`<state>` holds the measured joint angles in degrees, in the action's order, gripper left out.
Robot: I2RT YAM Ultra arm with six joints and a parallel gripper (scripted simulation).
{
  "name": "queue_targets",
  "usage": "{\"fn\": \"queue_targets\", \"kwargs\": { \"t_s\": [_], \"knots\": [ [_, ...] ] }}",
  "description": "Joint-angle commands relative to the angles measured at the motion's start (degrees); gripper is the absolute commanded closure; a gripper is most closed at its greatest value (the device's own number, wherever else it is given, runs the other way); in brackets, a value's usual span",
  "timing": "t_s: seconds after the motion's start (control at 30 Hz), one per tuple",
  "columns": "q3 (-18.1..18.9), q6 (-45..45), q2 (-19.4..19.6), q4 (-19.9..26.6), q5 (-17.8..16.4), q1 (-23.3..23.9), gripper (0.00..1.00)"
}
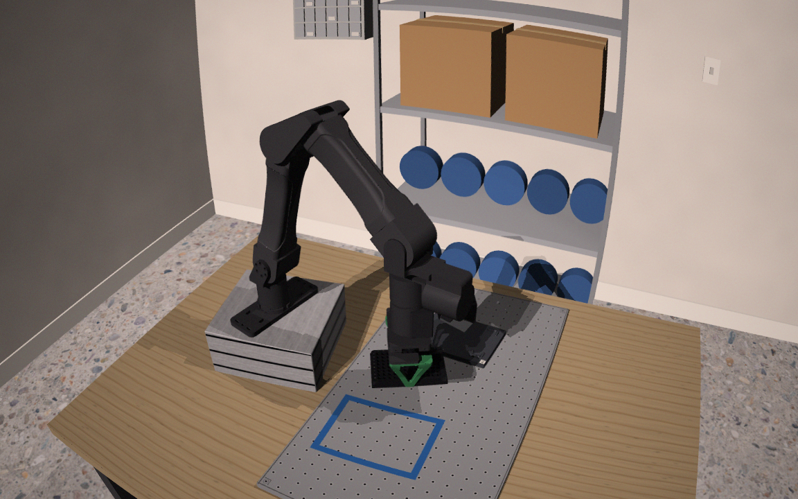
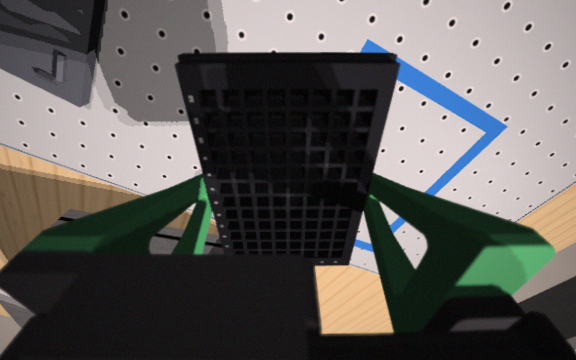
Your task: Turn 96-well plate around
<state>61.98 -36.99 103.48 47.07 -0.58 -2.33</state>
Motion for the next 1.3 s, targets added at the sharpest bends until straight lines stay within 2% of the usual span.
{"fn": "queue_targets", "kwargs": {
  "t_s": [0.0,0.33,0.43,0.9,1.27],
  "knots": [
    [0.26,-2.92,-0.56,-0.12,-0.20,1.80,1.00],
    [1.09,-9.06,0.42,-0.17,-0.39,7.94,1.00],
    [1.23,-9.67,0.56,-0.17,-0.40,8.55,1.00],
    [4.05,-17.83,3.14,0.22,-0.63,16.71,1.00],
    [4.89,-19.48,3.84,0.38,-0.67,18.36,1.00]
  ]
}}
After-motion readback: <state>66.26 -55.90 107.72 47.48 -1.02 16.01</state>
